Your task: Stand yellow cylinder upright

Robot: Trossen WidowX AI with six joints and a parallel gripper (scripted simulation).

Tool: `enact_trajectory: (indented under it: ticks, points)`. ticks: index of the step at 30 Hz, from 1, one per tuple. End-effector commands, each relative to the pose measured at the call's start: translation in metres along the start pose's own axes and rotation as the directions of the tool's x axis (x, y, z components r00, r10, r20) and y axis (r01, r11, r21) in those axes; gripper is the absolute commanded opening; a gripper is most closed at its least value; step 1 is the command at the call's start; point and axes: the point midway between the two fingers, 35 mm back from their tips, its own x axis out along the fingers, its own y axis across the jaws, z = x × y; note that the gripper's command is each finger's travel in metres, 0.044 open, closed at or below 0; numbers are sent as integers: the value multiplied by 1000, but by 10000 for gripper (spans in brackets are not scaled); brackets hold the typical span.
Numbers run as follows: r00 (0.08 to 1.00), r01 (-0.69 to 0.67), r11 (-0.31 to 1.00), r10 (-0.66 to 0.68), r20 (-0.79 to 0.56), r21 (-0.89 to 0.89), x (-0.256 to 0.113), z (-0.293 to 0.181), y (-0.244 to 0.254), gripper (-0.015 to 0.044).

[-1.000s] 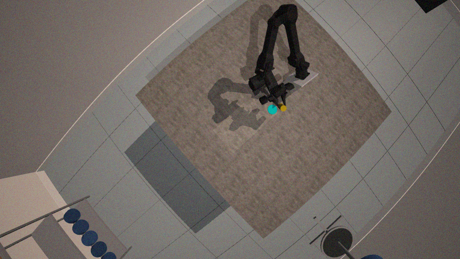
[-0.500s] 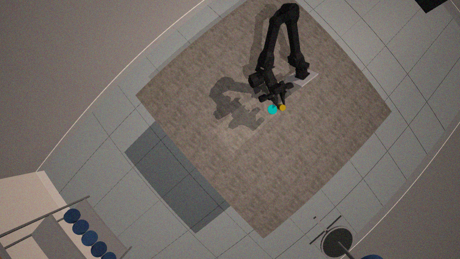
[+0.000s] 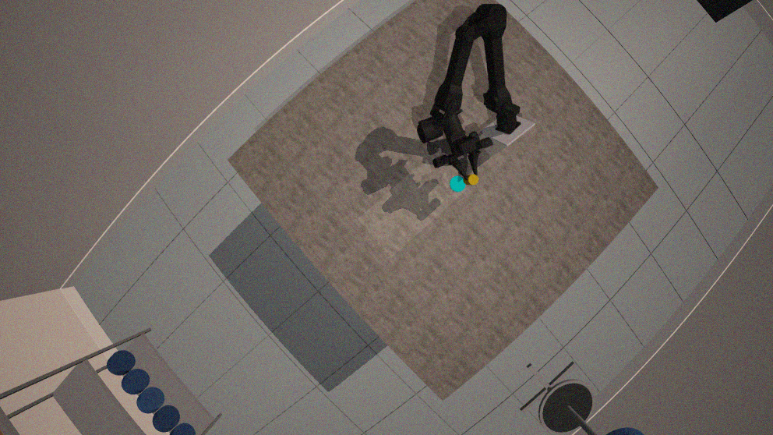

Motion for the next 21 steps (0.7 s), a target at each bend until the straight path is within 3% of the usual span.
enact_trajectory:
  ticks: [1, 21]
  points:
    - [1000, 12, 1000, -12, 27, -15, -1, 1, 2, 105]
    - [994, 69, 996, -63, 89, -62, -7, 3, 0, 105]
